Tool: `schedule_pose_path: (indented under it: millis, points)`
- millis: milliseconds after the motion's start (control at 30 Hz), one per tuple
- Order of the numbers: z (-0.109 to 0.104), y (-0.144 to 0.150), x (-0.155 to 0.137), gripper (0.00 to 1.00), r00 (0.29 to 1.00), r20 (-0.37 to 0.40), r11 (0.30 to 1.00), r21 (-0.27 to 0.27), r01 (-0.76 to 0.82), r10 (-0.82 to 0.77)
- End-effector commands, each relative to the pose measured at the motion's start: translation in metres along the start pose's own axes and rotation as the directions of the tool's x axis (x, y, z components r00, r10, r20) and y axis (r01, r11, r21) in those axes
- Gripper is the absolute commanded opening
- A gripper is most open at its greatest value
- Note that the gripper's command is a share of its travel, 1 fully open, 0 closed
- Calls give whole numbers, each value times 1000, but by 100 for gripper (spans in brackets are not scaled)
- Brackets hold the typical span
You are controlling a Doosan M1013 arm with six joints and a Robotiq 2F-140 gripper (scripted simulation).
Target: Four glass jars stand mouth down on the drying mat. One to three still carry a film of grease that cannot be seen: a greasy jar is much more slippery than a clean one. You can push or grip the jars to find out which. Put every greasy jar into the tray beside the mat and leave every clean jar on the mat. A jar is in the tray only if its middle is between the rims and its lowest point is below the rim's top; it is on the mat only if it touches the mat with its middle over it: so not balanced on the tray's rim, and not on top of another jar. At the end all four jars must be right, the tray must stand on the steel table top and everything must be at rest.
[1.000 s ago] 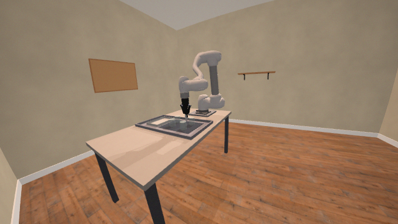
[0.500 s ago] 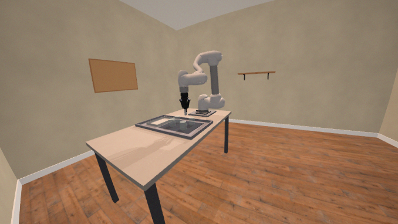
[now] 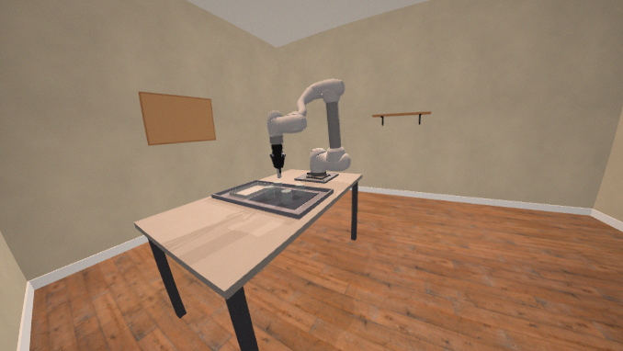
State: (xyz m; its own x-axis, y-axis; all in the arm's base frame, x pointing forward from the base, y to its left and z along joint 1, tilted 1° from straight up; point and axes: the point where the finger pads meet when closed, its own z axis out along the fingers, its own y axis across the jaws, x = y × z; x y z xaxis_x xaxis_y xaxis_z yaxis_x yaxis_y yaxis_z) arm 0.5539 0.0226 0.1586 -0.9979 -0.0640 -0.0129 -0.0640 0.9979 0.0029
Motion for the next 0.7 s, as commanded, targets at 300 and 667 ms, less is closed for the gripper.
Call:
schedule_pose_path:
  millis: [300,667]
  points:
    - [2,-87,16,0,1000,-4,1000,-1,6,-6]
    - [41,-87,16,0,1000,-4,1000,-1,6,-6]
